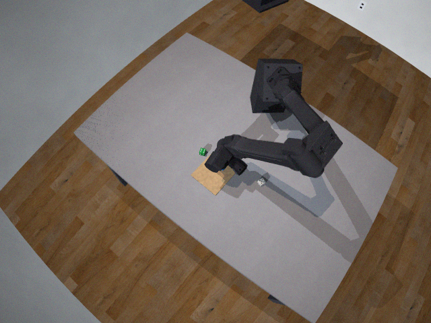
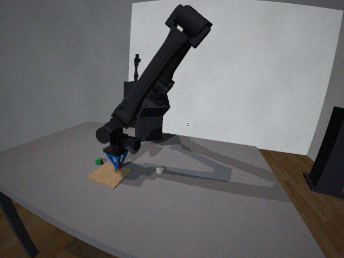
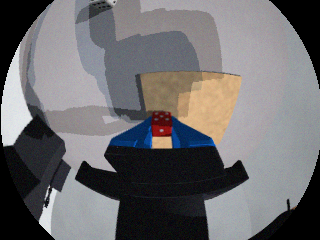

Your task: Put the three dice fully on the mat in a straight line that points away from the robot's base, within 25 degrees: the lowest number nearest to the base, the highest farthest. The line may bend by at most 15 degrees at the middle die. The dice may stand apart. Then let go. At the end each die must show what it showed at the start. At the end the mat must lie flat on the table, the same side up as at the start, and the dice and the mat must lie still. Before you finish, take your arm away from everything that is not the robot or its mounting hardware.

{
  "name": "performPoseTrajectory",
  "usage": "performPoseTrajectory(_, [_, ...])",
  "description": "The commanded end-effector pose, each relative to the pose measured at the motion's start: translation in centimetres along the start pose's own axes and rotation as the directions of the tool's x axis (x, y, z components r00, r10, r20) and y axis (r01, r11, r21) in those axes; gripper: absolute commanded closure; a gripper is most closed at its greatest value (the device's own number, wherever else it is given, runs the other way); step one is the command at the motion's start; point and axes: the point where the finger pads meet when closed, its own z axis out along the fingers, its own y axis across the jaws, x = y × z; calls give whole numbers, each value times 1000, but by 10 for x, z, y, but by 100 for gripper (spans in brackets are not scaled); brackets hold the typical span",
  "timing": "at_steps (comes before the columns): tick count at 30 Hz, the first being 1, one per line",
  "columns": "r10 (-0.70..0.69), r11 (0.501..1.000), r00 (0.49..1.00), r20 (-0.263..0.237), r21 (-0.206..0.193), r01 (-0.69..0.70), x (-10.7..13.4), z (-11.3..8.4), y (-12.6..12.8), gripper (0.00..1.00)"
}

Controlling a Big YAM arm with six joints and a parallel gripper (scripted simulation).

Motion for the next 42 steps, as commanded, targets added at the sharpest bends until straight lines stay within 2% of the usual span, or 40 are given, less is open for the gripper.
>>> performPoseTrajectory(1, [16, 1000, 1000, -6, 2, -16, 6, 1, 1, 80])
performPoseTrajectory(42, [7, 1000, 1000, 1, 3, -7, 1, 4, -1, 80])
